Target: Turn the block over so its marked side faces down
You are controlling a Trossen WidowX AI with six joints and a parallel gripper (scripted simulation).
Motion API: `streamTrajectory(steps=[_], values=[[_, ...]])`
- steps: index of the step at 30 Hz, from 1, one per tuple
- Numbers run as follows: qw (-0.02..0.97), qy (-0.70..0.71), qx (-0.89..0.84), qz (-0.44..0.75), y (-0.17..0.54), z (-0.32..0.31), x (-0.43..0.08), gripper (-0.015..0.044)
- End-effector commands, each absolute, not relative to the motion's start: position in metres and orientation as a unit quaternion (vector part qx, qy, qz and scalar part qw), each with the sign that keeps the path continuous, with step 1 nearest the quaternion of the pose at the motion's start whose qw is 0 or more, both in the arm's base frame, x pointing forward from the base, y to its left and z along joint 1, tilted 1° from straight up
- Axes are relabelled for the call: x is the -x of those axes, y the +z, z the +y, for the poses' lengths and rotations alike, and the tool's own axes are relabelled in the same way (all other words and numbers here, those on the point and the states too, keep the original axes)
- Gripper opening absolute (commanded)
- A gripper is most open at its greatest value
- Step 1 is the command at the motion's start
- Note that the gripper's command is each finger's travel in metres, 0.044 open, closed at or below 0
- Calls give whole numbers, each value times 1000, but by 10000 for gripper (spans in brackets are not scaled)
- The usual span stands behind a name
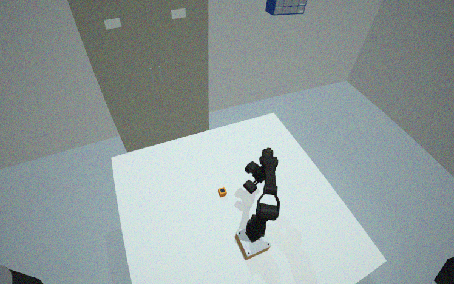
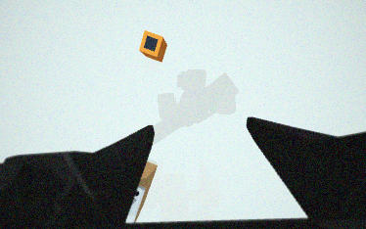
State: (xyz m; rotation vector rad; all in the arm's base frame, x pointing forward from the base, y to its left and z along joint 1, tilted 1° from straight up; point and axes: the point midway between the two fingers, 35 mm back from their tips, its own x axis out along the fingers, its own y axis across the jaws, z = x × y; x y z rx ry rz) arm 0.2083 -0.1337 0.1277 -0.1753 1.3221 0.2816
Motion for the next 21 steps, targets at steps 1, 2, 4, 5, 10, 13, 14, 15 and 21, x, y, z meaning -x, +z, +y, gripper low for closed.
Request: streamTrajectory(steps=[1,2,4,5,10,13,14,15,21], values=[[751,76,18,656,107,-104,-265,440],[747,68,11,661,104,-99,-272,440],[740,51,-2,671,97,-87,-284,440],[736,43,-9,676,93,-81,-291,440],[718,-10,-38,695,71,-42,-316,440],[709,-42,-51,702,57,-18,-326,440],[708,-45,-52,702,55,-15,-327,440],[708,-46,-52,702,55,-15,-327,440],[708,-46,-52,702,55,-12,-328,440]])
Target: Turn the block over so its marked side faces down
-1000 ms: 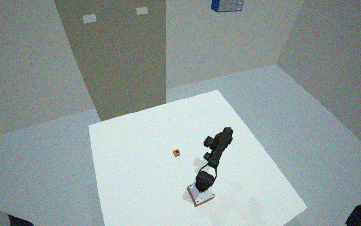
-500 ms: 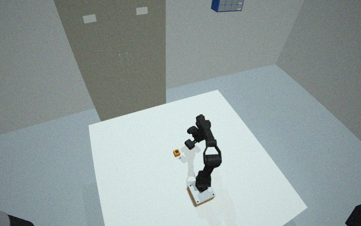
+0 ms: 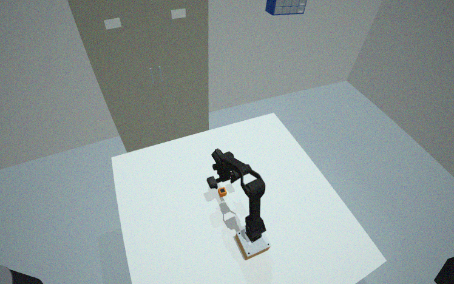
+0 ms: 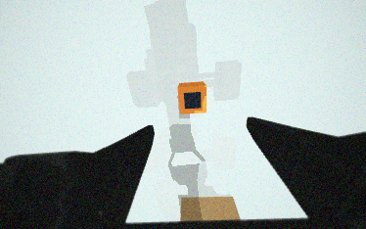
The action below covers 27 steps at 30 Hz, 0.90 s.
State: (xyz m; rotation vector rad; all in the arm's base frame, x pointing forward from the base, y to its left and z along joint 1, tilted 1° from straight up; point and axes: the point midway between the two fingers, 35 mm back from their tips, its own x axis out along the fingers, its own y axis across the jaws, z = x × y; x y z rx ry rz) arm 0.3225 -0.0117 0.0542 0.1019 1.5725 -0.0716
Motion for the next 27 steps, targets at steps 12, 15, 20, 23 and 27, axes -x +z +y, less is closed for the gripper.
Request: streamTrajectory(steps=[12,15,20,23,27], values=[[708,-46,-52,702,7,-9,-329,440],[708,-46,-53,702,5,-8,-329,440],[708,-46,-53,702,-1,-8,-329,440],[708,-46,-53,702,-6,-8,-330,440],[708,-46,-53,702,-12,-8,-330,440]])
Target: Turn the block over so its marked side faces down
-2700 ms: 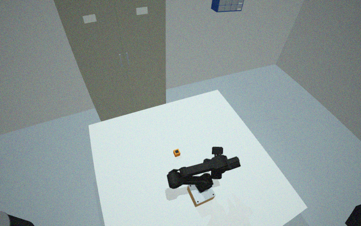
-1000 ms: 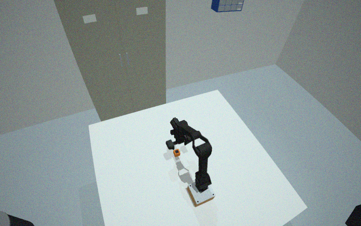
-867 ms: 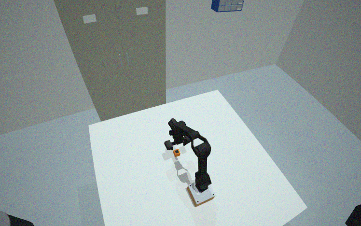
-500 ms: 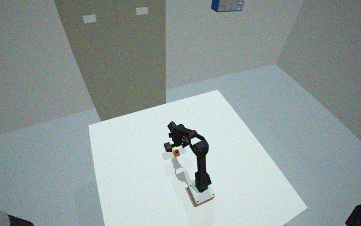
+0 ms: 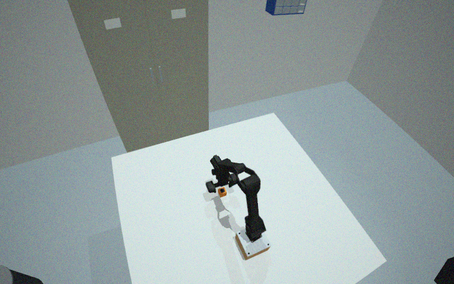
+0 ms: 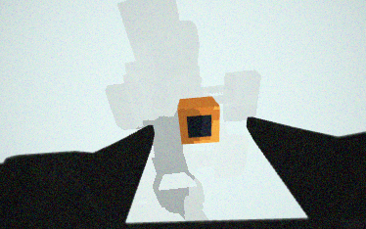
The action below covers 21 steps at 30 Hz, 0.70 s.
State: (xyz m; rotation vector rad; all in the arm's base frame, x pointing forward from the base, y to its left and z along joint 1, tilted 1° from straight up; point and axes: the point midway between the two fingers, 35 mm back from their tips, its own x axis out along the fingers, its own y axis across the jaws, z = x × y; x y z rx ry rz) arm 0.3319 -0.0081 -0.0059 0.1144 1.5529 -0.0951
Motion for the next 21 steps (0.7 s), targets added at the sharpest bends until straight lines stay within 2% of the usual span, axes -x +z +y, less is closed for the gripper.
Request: streamTrajectory(steps=[1,11,21], values=[[708,-46,-53,702,-14,-8,-330,440],[708,-46,-53,703,-28,-8,-329,440],[708,-46,-53,703,-28,-8,-329,177]])
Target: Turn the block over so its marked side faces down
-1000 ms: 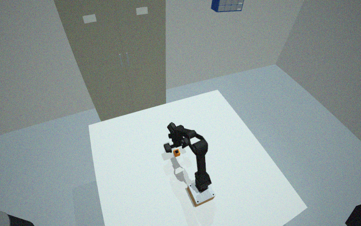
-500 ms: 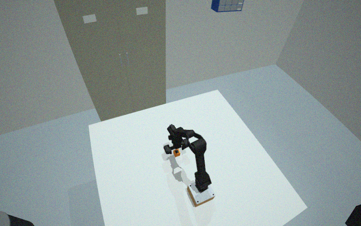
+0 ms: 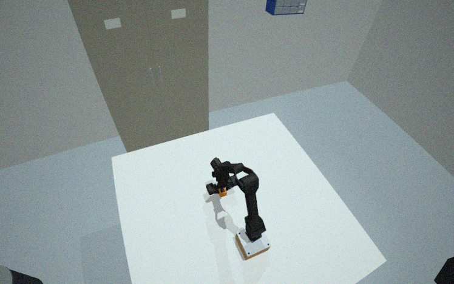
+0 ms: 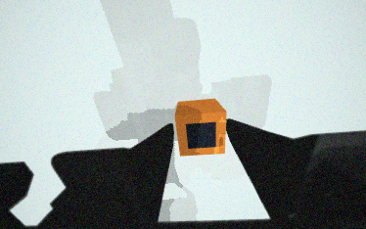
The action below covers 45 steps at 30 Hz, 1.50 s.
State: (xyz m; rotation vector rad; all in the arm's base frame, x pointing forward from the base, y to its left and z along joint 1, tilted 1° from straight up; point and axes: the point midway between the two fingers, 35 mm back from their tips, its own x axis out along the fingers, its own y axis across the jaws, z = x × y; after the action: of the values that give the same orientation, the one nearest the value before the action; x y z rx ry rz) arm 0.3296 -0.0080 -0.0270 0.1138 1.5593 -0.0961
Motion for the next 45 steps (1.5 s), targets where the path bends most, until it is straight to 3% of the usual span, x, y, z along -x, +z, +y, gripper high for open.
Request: streamTrajectory(steps=[1,17,20,45], values=[[708,-46,-53,703,-28,-8,-329,171],[708,-46,-53,703,-28,-8,-329,64],[709,-45,-52,702,-19,-8,-329,0],[798,-52,-43,599,-8,-8,-331,0]])
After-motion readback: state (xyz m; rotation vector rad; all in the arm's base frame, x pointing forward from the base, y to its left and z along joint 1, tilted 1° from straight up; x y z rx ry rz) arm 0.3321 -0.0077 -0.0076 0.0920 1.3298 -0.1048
